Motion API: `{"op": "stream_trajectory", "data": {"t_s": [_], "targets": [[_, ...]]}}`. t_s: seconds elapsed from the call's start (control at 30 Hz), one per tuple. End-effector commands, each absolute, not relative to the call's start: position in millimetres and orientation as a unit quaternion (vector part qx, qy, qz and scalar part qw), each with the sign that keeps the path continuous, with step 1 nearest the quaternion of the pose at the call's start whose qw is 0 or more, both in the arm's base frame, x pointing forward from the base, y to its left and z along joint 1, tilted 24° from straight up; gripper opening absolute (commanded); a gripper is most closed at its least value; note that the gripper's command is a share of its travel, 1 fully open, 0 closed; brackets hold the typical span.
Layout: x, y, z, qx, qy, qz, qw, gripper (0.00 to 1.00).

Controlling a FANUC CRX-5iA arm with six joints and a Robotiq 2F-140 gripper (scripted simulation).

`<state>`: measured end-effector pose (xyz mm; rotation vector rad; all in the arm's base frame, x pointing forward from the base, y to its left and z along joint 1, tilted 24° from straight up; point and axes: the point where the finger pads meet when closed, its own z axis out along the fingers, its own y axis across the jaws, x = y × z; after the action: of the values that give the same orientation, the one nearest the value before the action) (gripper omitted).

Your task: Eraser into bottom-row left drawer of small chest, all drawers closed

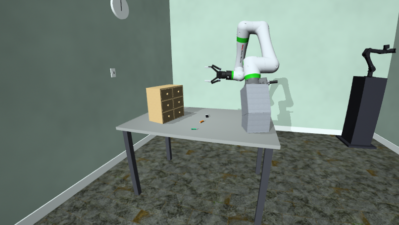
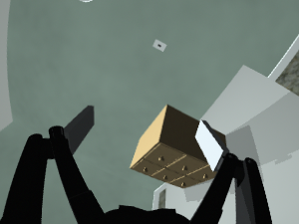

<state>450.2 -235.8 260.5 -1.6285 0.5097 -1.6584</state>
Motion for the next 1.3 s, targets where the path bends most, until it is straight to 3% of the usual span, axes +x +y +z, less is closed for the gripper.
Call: {"op": "stream_trajectory", "data": {"t_s": [0.0,0.7,1.27], "targets": [[450.2,-235.8,260.6,-0.635,0.199,-0.647,0.372,1.0],[451.7,-228.8,256.8,-0.64,0.198,-0.638,0.38,1.0],[440.6,-65.7,162.6,-0.748,0.18,-0.366,0.524,1.0]]}}
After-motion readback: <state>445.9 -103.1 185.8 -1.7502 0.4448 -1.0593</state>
